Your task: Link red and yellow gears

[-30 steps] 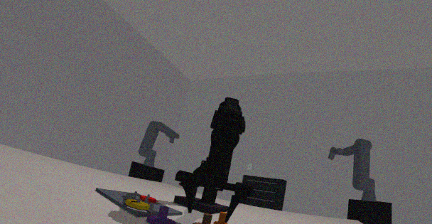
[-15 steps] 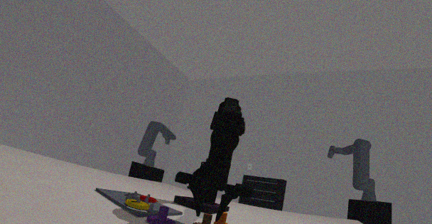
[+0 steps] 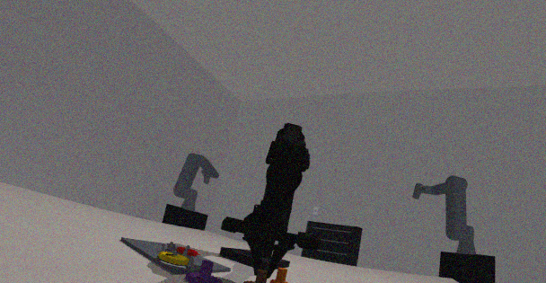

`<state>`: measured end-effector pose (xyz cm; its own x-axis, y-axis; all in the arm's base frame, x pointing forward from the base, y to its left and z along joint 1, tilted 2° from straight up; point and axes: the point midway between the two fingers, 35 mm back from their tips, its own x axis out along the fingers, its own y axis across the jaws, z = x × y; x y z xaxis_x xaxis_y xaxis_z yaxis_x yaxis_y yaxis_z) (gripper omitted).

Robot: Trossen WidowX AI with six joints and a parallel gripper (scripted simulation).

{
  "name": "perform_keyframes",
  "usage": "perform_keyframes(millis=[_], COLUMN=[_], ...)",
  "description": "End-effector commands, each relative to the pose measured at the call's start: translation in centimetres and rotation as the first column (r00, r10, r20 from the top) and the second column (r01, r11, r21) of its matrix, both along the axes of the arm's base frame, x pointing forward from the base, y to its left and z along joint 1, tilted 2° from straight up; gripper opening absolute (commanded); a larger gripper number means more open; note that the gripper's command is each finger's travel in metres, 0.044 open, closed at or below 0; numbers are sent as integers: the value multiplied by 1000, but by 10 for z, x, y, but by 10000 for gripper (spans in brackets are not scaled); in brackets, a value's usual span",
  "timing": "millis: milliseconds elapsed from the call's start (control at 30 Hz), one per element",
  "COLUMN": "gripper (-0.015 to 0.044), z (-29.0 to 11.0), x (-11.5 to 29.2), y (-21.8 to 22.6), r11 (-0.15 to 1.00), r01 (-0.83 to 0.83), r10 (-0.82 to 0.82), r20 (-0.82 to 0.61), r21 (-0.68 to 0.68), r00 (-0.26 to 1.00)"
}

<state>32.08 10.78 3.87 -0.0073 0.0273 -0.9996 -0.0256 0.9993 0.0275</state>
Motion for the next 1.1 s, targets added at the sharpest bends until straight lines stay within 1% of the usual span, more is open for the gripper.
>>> perform_keyframes(millis=[0, 1067], gripper=[0, 0], z=[4, 73], x=[1, 10], y=[0, 0], r11=[1000, 1000], r01=[6, 6], r10=[-6, -6], r20=[-1, 0], r21=[1, 1], r00=[1000, 1000])
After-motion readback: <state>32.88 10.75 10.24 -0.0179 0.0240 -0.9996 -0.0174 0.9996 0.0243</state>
